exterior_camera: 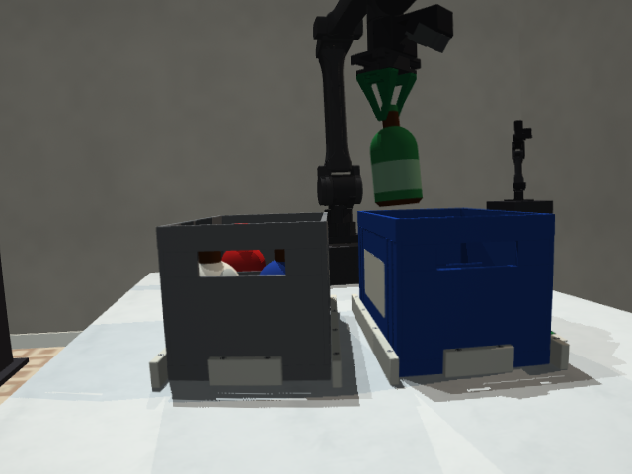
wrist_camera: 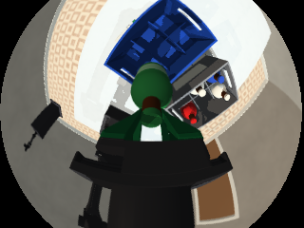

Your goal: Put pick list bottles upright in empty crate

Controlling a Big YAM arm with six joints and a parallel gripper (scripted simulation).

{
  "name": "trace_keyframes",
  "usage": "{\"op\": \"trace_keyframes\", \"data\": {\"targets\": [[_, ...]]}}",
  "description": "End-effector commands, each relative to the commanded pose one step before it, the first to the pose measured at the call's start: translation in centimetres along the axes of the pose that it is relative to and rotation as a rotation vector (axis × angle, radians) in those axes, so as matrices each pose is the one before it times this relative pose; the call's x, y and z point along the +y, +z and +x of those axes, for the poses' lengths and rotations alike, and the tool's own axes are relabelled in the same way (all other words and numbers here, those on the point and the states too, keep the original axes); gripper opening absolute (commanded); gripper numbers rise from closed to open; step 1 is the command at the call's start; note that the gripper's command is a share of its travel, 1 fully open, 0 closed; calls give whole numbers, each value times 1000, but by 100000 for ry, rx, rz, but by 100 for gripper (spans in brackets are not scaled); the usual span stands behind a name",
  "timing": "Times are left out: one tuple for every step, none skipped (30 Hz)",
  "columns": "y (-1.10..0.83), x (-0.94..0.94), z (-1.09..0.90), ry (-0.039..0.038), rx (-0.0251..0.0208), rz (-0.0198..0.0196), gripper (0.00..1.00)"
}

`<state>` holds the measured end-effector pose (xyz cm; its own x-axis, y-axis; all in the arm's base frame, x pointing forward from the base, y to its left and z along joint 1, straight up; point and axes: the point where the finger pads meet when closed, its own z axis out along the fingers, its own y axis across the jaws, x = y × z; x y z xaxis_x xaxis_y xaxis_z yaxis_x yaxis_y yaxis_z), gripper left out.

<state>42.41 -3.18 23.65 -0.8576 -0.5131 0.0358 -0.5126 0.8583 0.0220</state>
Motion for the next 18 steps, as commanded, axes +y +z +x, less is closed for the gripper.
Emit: {"op": "trace_keyframes", "data": {"targets": [[-4462, -659, -221, -457, -9648, 6628, 0], [34, 29, 32, -10, 111, -82, 0], [28, 22, 30, 0, 98, -71, 0], [19, 22, 22, -9, 79, -58, 0], [15, 21, 19, -10, 70, -52, 0], [-89, -34, -10, 48, -102, 50, 0], [0, 0, 0, 0, 0, 0, 0], [0, 0, 0, 0, 0, 0, 0], [12, 20, 18, -11, 66, -49, 0], [16, 21, 21, -9, 74, -55, 0], [31, 26, 31, -5, 106, -77, 0], [1111, 278, 343, -53, 1276, -899, 0], [117, -21, -34, -5, -138, 100, 0], [-810, -366, -502, 4, -1907, 1379, 0], [-613, -298, -409, 3, -1521, 1101, 0], [161, 21, 18, -12, 134, -98, 0], [566, 199, 253, -20, 993, -735, 0], [818, 304, 414, -5, 1537, -1119, 0]]}}
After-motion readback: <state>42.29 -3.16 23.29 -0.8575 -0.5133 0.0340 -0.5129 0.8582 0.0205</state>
